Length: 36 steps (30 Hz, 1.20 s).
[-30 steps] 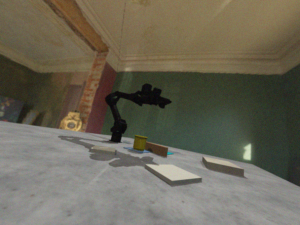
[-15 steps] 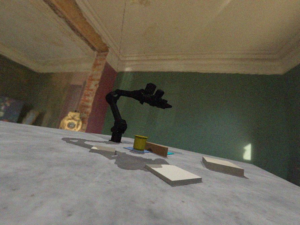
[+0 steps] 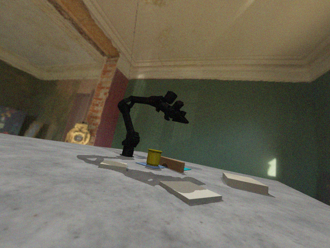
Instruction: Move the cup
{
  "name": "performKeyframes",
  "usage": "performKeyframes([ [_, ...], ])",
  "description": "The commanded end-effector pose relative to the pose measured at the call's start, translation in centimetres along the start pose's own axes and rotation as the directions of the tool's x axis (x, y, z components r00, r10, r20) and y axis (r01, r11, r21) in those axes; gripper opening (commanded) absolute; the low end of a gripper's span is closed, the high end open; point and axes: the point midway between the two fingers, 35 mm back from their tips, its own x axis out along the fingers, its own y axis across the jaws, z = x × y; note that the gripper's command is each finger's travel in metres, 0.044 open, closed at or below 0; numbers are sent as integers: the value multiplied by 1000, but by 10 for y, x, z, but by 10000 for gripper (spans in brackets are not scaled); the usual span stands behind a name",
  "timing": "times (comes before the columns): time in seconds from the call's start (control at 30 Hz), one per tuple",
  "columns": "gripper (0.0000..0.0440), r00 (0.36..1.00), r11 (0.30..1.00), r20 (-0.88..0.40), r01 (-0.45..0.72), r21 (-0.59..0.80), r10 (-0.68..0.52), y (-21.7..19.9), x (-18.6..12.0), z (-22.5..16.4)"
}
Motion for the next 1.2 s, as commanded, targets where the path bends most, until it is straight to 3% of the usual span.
performKeyframes([
  [0.0,103,999,1000,-42,12,16,-12,1,1,-3],
  [0.57,115,947,994,-305,108,18,-98,-2,2,-30],
  [1.17,129,814,976,-542,206,-68,-209,-17,-6,-53],
])
